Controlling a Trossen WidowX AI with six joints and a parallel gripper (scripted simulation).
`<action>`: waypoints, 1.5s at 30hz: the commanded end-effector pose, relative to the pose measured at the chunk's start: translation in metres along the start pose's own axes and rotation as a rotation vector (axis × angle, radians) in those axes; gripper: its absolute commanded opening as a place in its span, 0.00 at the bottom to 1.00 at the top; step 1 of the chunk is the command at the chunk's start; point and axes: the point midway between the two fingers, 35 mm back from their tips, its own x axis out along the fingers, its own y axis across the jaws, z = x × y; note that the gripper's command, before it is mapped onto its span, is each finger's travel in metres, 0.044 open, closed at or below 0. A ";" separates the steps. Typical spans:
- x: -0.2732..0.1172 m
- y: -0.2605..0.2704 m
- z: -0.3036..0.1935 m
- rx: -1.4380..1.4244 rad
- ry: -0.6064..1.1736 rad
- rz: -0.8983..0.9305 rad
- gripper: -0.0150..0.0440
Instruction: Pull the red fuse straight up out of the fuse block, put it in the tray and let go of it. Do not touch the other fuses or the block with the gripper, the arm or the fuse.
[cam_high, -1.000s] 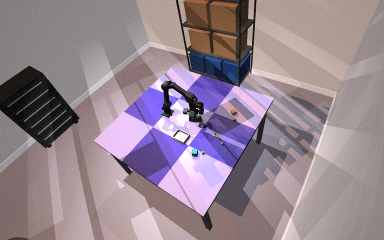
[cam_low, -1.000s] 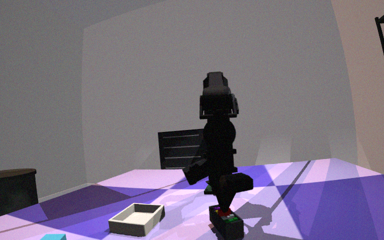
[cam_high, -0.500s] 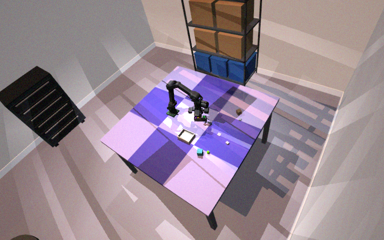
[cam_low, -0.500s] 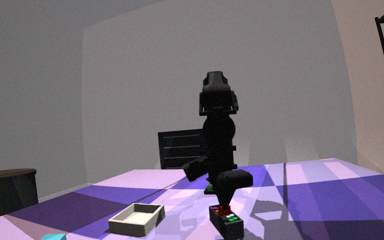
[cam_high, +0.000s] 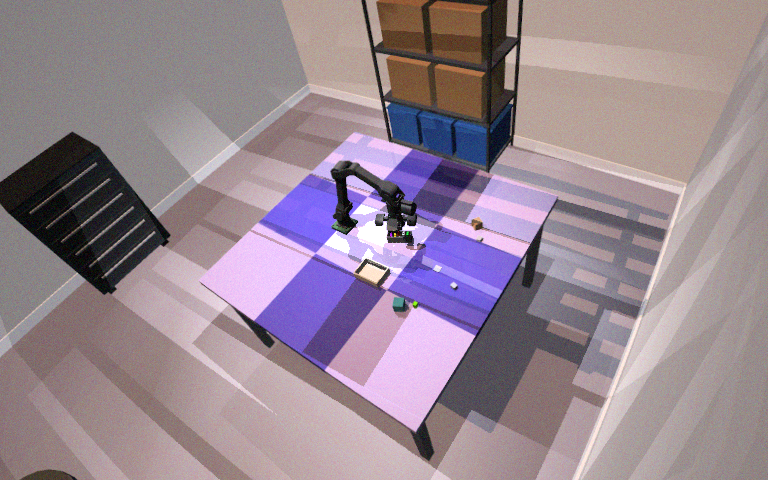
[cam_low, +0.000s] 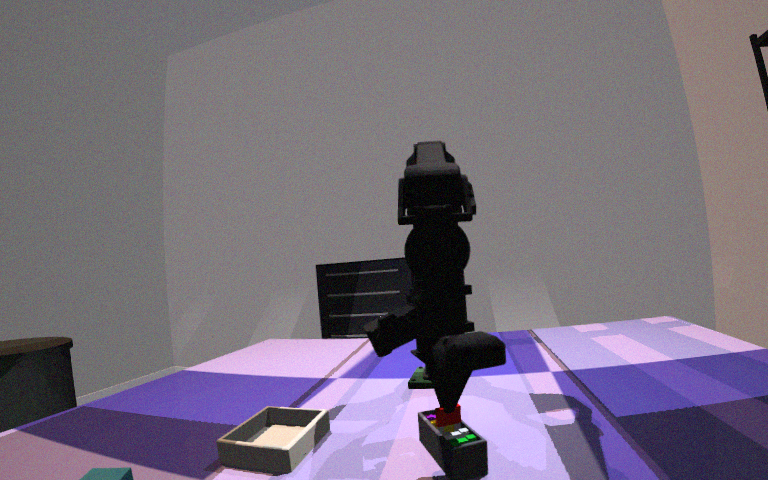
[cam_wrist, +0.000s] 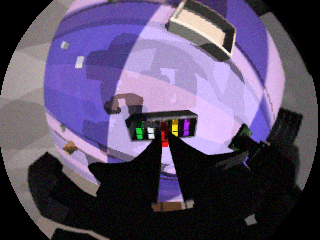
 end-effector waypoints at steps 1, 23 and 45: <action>-0.004 0.002 0.000 -0.006 0.001 0.006 0.25; -0.015 0.001 0.000 -0.008 0.002 0.007 0.25; -0.037 0.000 0.003 -0.008 0.002 0.006 0.25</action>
